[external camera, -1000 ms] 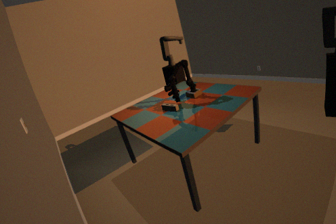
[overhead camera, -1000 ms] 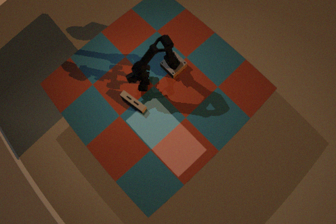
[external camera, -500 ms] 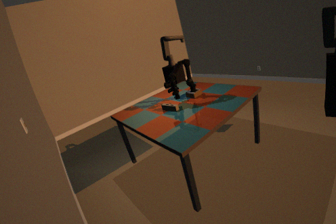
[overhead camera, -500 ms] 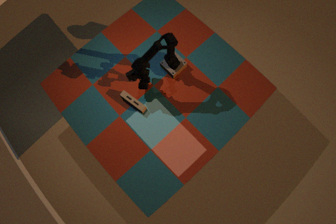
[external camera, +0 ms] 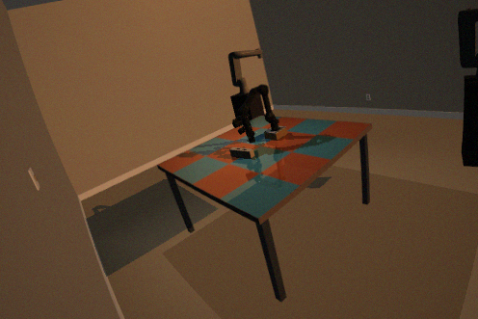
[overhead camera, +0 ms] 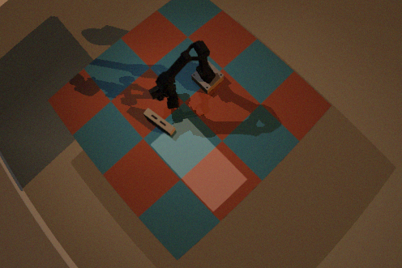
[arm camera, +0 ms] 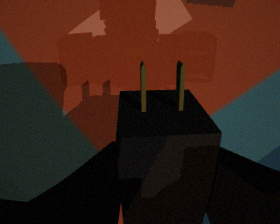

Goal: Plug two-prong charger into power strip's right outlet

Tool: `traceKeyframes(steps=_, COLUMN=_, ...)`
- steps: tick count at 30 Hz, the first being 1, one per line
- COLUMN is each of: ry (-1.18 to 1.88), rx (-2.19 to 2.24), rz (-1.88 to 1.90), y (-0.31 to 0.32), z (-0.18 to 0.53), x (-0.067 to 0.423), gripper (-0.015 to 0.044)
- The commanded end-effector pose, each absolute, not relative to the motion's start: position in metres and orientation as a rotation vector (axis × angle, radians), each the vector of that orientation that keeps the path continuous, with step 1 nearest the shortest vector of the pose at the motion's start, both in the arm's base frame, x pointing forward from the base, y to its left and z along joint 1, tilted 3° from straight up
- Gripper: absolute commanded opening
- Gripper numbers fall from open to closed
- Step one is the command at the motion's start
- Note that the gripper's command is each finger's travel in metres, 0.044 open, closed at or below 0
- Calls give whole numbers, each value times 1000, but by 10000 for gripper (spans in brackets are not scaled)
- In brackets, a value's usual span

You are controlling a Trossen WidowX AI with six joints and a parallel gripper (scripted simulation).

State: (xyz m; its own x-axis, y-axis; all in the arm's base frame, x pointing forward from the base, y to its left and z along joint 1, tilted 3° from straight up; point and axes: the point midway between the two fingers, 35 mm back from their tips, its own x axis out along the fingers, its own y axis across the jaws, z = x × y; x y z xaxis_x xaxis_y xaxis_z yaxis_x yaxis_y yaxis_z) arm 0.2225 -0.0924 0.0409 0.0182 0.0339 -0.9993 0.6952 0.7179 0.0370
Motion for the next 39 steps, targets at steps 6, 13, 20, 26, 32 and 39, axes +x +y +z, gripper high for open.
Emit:
traceKeyframes(steps=6, ry=1496, rx=507, rz=-470, y=-97, z=38, x=233, gripper=0)
traceKeyframes(steps=13, ry=1513, rx=416, rz=-392, y=-99, z=33, x=239, gripper=0)
traceKeyframes(steps=20, ry=1529, rx=324, rz=-313, y=-101, z=29, x=245, gripper=0)
traceKeyframes(steps=26, ry=1539, rx=245, rz=-246, y=-103, z=24, x=250, gripper=0)
traceKeyframes(steps=32, ry=1548, rx=167, rz=-178, y=-104, z=20, x=254, gripper=0)
traceKeyframes(steps=39, ry=1556, rx=75, rz=-98, y=-106, z=14, x=260, gripper=0)
